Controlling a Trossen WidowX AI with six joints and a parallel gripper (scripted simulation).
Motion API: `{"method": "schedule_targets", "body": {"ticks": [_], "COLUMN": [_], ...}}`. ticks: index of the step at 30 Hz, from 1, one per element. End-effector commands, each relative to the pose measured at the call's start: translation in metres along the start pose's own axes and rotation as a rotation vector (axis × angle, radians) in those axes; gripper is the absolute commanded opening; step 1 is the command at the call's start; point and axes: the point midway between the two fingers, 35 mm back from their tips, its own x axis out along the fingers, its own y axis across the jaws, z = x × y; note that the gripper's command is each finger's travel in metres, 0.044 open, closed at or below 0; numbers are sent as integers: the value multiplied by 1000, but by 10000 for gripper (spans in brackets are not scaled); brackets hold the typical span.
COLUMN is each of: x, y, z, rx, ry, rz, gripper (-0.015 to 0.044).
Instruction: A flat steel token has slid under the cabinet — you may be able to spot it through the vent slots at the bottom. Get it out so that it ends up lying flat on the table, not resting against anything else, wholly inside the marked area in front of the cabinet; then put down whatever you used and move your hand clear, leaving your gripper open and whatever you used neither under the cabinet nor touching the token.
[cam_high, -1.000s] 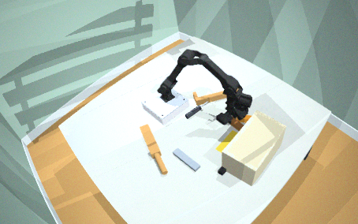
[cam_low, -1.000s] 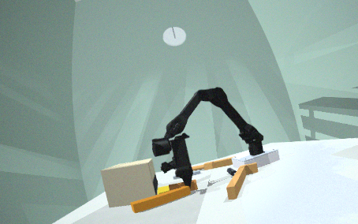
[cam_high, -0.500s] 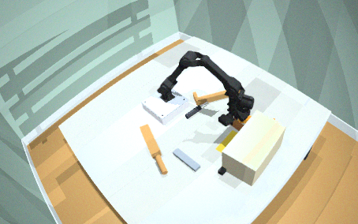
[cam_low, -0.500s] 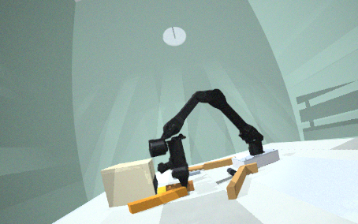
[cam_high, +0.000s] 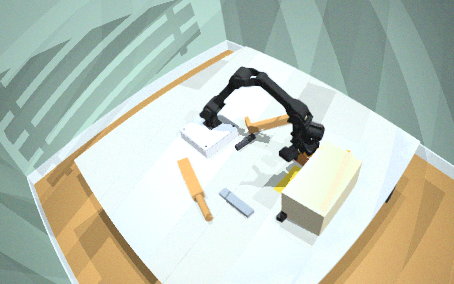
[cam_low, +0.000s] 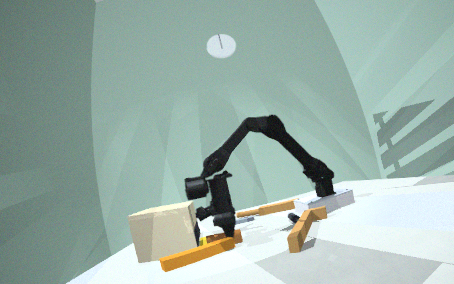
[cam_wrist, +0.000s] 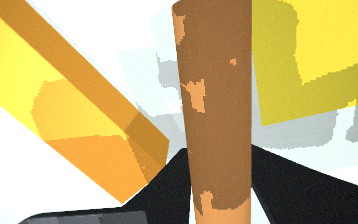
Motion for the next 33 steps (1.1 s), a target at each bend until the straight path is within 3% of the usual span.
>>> {"method": "schedule_targets", "body": {"ticks": [1,33], "x": [0,2], "y": [-1,-41], "z": [3,3], "rx": [-2,-2], "ry": [-2,-2], "rz": [1,-2], "gripper": [0,0]}}
